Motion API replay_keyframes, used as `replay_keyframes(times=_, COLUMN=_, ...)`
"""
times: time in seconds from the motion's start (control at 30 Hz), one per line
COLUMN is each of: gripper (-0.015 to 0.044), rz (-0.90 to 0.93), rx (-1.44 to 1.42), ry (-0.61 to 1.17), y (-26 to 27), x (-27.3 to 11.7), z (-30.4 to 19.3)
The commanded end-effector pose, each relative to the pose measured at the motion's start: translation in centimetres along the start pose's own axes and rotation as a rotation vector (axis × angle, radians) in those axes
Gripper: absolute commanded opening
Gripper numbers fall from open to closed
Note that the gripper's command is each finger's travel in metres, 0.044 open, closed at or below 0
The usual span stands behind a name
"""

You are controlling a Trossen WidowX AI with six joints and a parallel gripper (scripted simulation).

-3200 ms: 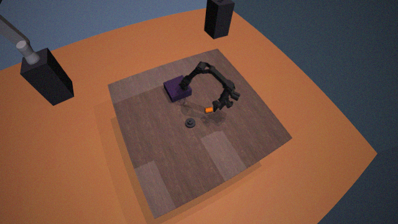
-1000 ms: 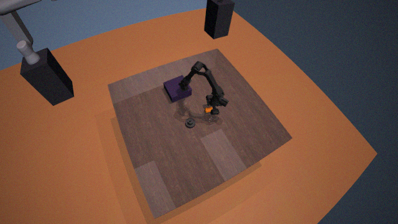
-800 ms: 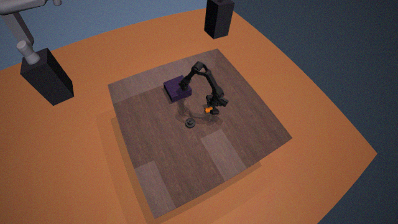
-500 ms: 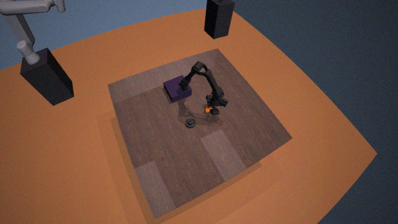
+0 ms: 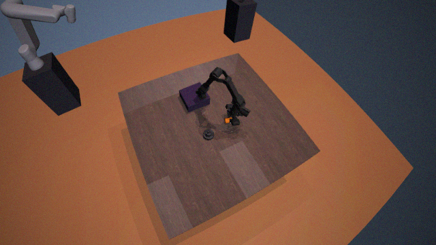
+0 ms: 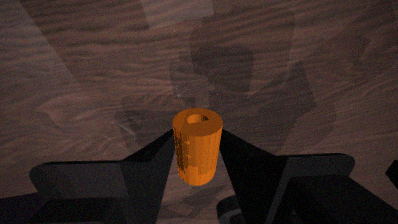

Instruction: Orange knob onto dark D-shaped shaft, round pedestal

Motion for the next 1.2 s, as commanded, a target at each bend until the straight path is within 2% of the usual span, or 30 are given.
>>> replay_keyframes(times=0.0, gripper=0.0179, rz=0.000, rx=-0.003, ry=-0.018, y=0.0, x=0.0, z=-0.1)
replay_keyframes(times=1.17, gripper=0.0179, rz=-0.020, rx=0.000, ry=-0.621, y=0.1, x=-0.8, z=-4.6)
Point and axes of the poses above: the point midway between the two fingers, 35 mm back from their tips, its own x axis out along the fingers, its own y axis across the jaws, z = x × y, the point moved 1 cm from there along -x, back along the fingers, and after that the axes turned 2 degrees about -x, right-handed, at the moved point
